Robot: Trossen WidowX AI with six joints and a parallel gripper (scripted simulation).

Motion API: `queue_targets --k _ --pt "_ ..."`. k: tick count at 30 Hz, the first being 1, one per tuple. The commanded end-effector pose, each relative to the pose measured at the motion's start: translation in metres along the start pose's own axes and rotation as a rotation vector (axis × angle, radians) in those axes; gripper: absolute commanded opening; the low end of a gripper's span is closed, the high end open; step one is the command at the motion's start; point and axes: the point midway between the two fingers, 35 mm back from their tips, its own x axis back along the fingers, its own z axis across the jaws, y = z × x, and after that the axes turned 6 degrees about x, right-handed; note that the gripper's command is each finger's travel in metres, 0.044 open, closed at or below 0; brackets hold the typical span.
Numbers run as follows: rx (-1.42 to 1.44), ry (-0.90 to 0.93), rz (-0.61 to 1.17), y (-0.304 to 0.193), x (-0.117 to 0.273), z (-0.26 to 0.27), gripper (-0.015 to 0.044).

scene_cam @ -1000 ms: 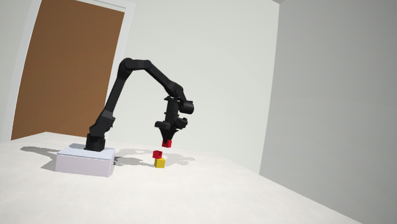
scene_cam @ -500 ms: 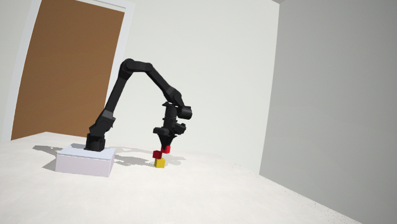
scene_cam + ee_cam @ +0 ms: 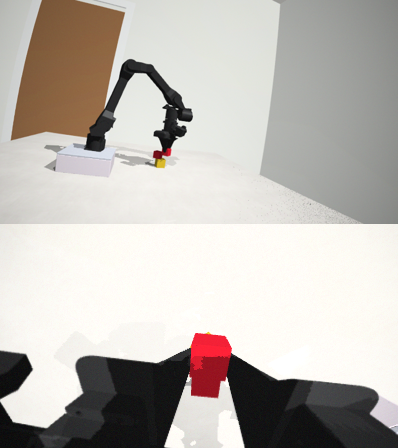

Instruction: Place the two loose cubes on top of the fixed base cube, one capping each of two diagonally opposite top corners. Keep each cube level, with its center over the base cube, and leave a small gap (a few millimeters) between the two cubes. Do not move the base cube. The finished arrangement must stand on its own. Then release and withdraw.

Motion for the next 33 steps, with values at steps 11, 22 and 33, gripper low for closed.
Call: queue_targets --k 11,22,33 --pt "-0.021 0.005 0.022 -0.0009 -0.0181 -0.0006 0.0105" --pt "-0.016 0.005 0.022 -0.0010 -0.0196 -0.0007 0.0105" --pt "-0.016 0.005 0.022 -0.0010 -0.0196 -0.0007 0.0205"
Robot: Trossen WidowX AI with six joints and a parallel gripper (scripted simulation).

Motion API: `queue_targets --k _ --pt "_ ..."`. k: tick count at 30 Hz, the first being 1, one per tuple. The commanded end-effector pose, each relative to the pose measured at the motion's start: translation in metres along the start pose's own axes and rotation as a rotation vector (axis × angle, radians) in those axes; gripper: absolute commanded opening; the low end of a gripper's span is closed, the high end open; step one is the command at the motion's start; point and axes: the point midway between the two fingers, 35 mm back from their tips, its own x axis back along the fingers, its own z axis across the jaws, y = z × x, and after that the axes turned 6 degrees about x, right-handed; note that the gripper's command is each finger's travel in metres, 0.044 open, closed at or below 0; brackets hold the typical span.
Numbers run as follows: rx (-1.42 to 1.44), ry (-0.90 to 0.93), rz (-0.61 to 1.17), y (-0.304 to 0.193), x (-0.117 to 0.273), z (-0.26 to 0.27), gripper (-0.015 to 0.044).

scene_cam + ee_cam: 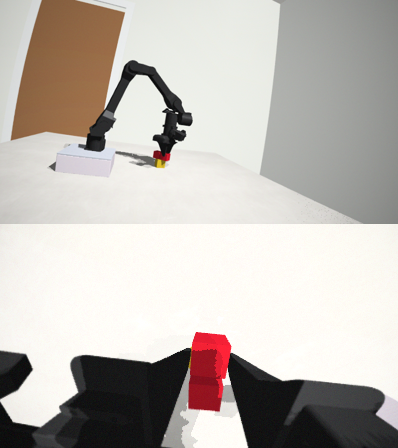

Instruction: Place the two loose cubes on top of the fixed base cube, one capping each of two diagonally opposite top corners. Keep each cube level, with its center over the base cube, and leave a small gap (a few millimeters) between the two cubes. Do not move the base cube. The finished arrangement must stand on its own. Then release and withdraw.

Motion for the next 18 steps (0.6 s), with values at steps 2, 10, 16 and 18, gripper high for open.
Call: queue_targets --k 2,10,16,18 --pt "-0.002 0.003 0.003 0.000 0.000 0.000 0.0205" --pt "0.000 0.000 0.000 0.000 0.014 0.000 0.0205" --pt "0.000 0.000 0.000 0.000 0.024 0.000 0.0205" --pt "0.000 0.000 0.000 0.000 0.028 0.000 0.0205"
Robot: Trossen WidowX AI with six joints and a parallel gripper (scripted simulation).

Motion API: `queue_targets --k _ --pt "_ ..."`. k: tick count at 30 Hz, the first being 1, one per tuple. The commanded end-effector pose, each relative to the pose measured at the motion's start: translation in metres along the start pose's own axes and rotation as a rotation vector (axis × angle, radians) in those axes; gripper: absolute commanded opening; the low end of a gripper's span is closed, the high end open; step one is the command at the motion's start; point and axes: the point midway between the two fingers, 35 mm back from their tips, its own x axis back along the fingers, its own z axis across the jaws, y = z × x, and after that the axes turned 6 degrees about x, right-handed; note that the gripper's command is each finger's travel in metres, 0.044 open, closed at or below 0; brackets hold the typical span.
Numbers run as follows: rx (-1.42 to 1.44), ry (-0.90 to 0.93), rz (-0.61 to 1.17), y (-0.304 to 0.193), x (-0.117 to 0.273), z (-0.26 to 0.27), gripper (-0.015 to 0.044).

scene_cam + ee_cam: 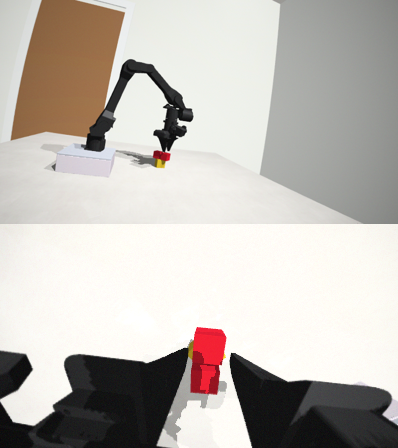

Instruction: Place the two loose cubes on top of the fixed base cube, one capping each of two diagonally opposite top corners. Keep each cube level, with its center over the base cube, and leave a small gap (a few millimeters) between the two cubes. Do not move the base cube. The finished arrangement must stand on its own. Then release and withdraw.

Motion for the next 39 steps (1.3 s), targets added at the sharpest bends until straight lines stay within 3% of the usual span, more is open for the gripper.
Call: queue_targets --k 1,24,31,39 --pt "-0.001 0.003 -0.003 0.000 0.008 0.000 0.0205" --pt "-0.001 0.003 -0.003 0.000 0.042 0.000 0.0205" --pt "0.001 0.003 0.000 -0.016 0.043 0.014 0.0389" --pt "0.001 0.007 0.008 -0.119 0.046 0.071 0.0400"
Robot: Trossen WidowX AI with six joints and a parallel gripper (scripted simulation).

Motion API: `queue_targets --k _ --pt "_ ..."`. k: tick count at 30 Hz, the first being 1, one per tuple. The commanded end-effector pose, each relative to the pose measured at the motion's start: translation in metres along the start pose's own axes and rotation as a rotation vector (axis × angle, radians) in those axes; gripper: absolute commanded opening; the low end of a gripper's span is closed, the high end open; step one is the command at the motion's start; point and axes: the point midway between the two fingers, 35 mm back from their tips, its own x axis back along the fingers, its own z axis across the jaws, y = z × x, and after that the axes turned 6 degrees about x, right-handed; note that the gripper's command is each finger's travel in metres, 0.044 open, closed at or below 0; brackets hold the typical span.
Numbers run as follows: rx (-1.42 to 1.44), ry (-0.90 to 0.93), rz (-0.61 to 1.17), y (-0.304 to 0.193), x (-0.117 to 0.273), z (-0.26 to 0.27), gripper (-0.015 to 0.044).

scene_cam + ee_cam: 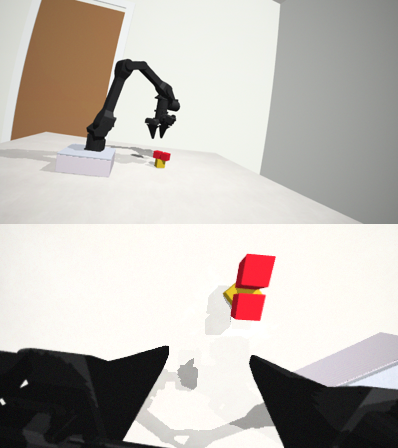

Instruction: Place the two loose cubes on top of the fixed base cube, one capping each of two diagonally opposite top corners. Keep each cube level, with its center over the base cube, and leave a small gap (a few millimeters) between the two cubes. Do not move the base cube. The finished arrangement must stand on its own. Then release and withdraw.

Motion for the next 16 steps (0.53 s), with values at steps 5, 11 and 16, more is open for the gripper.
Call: queue_targets --k 5,11,16 --pt "-0.003 0.000 0.007 -0.0445 0.0013 0.0160 0.0400" --pt "-0.003 0.000 0.007 -0.0445 0.0013 0.0160 0.0400" --pt "-0.003 0.000 0.007 -0.0445 0.0013 0.0160 0.0400"
